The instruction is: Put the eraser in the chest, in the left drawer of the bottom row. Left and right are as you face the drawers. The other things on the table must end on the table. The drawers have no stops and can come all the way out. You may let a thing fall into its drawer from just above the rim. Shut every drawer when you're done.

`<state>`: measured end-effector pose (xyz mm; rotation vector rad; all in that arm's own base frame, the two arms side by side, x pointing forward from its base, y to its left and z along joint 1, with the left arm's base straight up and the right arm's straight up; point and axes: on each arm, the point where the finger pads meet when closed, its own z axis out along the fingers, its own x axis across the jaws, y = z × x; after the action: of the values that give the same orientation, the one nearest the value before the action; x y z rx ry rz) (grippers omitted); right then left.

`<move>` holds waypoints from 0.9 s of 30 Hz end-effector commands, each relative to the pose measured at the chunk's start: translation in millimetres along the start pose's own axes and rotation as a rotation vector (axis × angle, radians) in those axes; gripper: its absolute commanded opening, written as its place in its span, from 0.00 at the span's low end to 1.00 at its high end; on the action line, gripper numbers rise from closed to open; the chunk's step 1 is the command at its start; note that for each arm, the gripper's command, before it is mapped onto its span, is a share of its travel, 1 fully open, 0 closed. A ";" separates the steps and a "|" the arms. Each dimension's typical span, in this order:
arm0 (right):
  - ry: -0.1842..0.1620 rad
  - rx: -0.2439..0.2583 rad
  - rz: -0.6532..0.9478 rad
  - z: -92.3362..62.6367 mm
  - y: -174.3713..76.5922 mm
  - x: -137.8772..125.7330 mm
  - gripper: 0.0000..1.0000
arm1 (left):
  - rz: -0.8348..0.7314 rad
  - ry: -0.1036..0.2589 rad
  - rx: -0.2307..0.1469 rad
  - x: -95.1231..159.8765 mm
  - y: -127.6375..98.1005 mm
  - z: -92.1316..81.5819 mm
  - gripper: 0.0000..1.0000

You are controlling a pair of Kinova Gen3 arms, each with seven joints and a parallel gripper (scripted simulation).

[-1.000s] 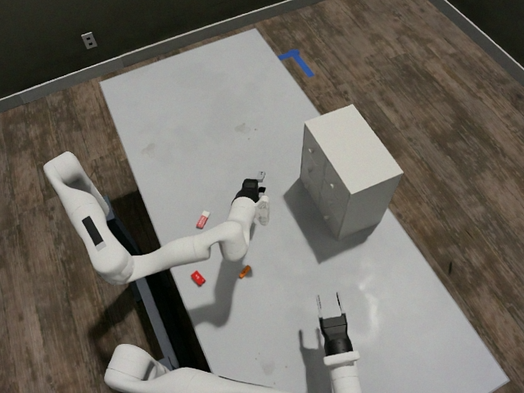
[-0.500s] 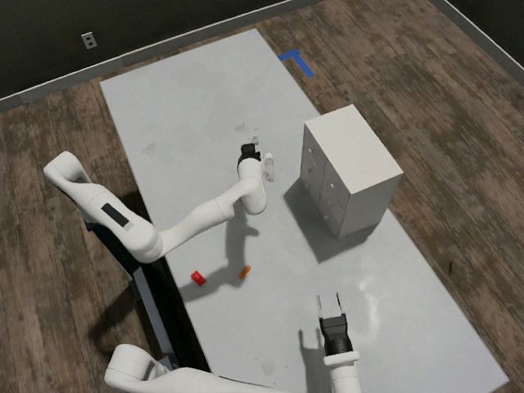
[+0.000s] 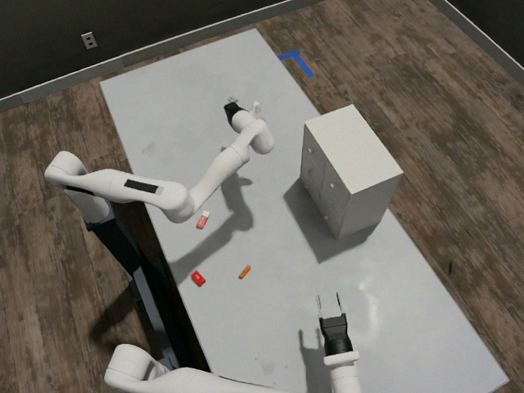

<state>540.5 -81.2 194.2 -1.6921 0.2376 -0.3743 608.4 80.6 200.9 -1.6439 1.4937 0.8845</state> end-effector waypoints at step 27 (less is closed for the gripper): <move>0.000 0.000 -0.002 -0.1 -1.0 0.3 1.00 | -0.333 -0.046 -0.583 -201.4 165.5 328.7 1.00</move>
<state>540.5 -81.2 194.2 -1.6921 0.2376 -0.3743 457.1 409.0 201.0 -2.1345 0.9954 1.1919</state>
